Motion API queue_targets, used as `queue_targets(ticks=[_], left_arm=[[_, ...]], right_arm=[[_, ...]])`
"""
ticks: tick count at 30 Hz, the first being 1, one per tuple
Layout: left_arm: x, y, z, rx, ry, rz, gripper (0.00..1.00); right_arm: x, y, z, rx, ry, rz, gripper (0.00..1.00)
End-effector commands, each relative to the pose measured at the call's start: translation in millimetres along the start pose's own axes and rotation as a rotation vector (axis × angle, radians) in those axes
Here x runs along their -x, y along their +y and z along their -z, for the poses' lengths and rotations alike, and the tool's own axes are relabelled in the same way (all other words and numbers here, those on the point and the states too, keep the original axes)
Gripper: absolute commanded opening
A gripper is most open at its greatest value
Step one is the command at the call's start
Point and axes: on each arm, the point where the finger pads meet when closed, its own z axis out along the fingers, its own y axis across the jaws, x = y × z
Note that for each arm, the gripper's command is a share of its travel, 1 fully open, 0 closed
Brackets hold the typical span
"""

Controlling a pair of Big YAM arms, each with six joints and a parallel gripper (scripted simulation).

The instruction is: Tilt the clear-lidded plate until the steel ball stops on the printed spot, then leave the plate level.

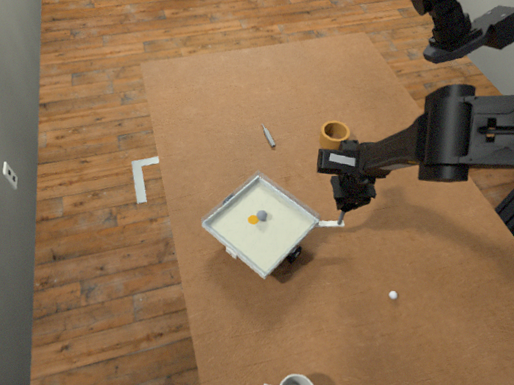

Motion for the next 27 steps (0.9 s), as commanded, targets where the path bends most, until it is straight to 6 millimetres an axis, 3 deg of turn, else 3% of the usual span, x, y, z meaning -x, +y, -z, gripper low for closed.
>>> queue_targets(ticks=[1,27], left_arm=[[7.3,15.9,15.8,0.036,-0.011,0.002,0.00],[4.2,11.4,16.6,0.029,-0.010,-0.020,0.00]], right_arm=[[22.0,-3.2,-3.8,-0.007,-0.039,0.013,1.00],[22.0,-3.2,-3.8,-0.007,-0.039,0.013,1.00]])
